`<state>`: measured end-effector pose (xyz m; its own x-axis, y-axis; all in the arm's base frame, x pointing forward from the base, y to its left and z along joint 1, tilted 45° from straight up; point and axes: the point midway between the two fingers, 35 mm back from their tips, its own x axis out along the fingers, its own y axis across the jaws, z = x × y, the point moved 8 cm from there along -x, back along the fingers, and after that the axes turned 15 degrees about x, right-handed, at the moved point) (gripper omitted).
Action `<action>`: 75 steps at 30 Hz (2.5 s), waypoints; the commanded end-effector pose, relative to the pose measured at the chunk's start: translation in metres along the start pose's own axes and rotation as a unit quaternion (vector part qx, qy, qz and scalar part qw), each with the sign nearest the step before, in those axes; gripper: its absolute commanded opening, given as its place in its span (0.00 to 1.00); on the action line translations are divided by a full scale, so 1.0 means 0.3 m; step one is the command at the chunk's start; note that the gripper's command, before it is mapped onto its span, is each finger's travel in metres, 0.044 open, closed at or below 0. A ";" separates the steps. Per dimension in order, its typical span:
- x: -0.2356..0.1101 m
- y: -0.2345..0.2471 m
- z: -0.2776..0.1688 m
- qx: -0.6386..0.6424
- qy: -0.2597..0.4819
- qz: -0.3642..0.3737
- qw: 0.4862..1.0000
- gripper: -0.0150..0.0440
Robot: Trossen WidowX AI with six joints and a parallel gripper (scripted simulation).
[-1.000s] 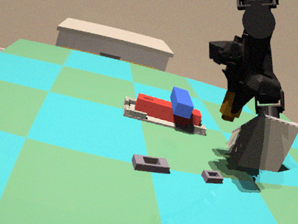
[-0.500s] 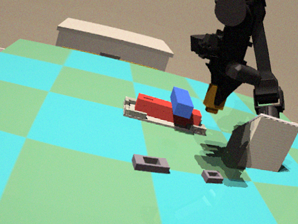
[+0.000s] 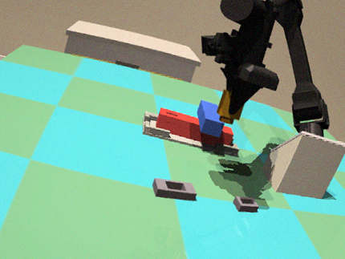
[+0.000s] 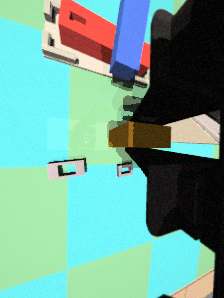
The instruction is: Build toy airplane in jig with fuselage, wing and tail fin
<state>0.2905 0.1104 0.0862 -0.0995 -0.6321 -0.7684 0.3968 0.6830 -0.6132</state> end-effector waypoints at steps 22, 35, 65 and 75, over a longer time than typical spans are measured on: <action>0.028 -0.179 0.166 0.019 -0.007 -0.001 1.000 0.25; 0.046 -0.287 0.234 0.030 -0.010 -0.009 0.999 0.25; 0.093 -0.557 0.337 0.057 -0.013 -0.042 0.997 0.25; 0.095 -0.573 0.340 0.059 -0.013 -0.044 0.997 0.37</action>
<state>0.3126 -0.0607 0.1871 -0.1165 -0.6943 -0.7102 0.4935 0.5800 -0.6481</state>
